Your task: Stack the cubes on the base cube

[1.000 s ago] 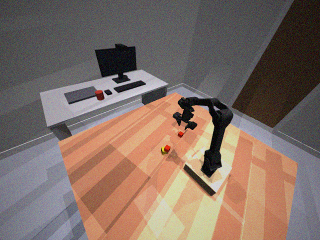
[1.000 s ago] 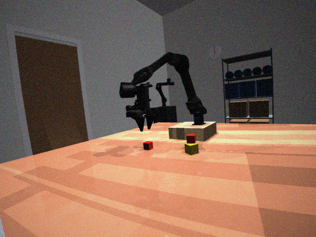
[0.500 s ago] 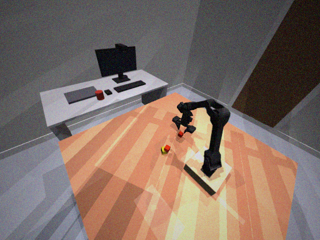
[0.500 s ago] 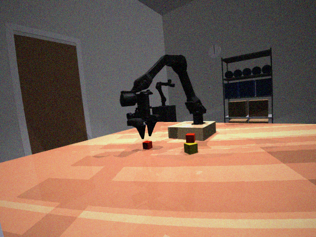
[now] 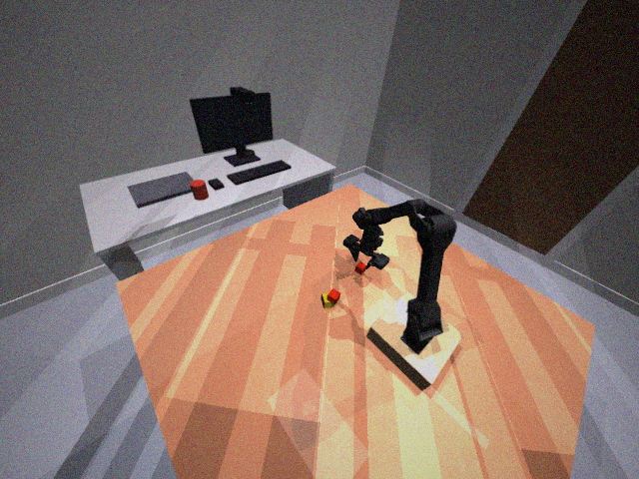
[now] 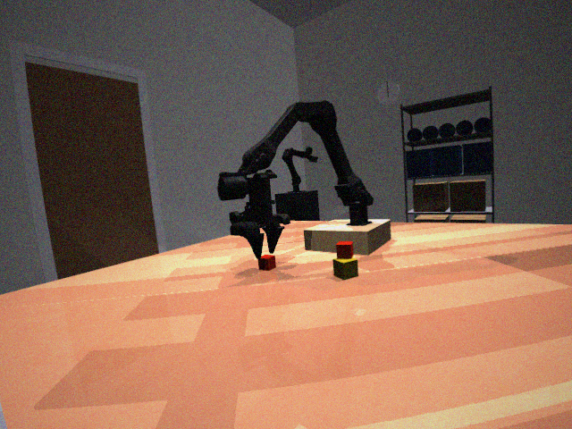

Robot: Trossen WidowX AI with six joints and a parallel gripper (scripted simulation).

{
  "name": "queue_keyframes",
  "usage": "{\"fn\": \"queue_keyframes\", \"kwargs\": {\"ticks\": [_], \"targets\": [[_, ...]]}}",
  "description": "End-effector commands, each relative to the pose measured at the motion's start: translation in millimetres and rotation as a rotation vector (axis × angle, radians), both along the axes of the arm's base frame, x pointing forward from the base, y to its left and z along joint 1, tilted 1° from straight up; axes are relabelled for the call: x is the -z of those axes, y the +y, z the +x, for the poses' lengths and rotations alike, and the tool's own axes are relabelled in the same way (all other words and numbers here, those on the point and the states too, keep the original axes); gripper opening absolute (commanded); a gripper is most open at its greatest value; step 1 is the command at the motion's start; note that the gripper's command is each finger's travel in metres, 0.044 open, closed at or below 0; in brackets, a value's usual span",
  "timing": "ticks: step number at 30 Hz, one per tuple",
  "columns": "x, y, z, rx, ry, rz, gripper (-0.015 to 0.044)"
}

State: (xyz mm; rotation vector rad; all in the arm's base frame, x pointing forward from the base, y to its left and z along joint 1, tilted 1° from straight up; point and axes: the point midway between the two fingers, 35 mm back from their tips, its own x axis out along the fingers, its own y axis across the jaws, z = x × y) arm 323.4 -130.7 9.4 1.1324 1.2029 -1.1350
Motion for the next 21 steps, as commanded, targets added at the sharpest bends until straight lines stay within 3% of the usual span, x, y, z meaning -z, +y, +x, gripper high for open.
{"fn": "queue_keyframes", "kwargs": {"ticks": [1, 8, 14, 21], "targets": [[11.4, 1.2, -1.8, 0.004, 0.009, 0.008, 0.0265], [18.7, 1.1, -2.0, 0.004, 0.009, 0.008, 0.0265], [18.7, 1.1, -2.0, 0.004, 0.009, 0.008, 0.0107], [11.2, 0.8, -0.8, 0.004, 0.009, 0.008, 0.0105]]}}
